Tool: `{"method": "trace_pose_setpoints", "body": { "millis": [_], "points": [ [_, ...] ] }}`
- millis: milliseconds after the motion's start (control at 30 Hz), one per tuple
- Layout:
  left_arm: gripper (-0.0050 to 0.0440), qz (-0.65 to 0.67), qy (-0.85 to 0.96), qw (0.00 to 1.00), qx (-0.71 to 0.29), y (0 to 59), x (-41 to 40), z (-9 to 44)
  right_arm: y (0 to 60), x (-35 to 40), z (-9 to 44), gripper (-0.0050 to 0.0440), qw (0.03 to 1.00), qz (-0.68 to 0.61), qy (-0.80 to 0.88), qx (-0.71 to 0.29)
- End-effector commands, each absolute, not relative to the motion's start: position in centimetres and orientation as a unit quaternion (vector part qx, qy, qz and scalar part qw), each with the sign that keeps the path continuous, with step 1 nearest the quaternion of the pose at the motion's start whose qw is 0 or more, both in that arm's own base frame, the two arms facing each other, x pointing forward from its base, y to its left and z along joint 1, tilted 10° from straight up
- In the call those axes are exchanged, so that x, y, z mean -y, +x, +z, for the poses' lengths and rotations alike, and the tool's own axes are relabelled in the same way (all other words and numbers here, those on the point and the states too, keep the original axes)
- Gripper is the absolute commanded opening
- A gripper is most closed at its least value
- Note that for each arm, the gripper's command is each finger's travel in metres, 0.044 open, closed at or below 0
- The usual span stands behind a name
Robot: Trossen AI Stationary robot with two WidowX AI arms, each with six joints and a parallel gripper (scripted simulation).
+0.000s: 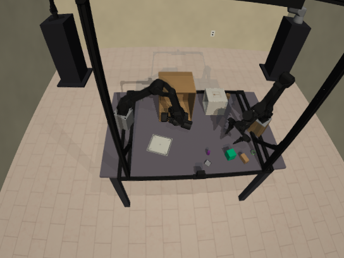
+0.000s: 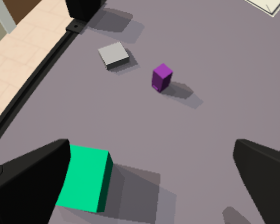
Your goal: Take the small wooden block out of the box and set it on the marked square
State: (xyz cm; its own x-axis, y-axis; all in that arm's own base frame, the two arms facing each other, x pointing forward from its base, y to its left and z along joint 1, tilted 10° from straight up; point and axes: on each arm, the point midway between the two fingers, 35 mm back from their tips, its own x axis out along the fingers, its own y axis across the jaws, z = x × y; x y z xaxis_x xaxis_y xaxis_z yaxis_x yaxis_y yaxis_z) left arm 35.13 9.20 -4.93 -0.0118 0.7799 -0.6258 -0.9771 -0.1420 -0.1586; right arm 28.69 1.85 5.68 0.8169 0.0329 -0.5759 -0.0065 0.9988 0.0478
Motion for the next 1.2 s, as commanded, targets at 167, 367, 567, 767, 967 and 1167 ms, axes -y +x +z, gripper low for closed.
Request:
{"method": "trace_pose_setpoints", "body": {
  "millis": [167, 367, 567, 767, 967, 1167],
  "points": [
    [0.0328, 0.691, -0.303, 0.636, -0.160, 35.2, -9.7, -4.6, 28.7, -1.8, 5.7, 0.0400, 0.953, 0.009, 0.023, -0.301],
    [0.0249, 0.691, -0.303, 0.636, -0.160, 35.2, -9.7, -4.6, 28.7, -1.8, 5.7, 0.0400, 0.953, 0.009, 0.023, -0.301],
    [0.0209, 0.691, -0.303, 0.636, -0.160, 35.2, -9.7, -4.6, 28.7, -1.8, 5.7, 0.0400, 0.953, 0.009, 0.023, -0.301],
    [0.0183, 0.691, -0.303, 0.636, -0.160, 35.2, -9.7, -4.6, 28.7, -1.8, 5.7, 0.0400, 0.953, 0.009, 0.023, -0.301],
    [0.0108, 0.688, -0.303, 0.639, -0.160, 35.3, -9.3, -4.5, 28.7, -1.8, 5.7, 0.0400, 0.953, 0.009, 0.023, -0.301],
    [0.0000, 0.677, -0.305, 0.650, -0.163, 36.2, -6.6, -3.8, 28.7, -1.8, 5.7, 0.0400, 0.953, 0.009, 0.023, -0.301]
  ]
}}
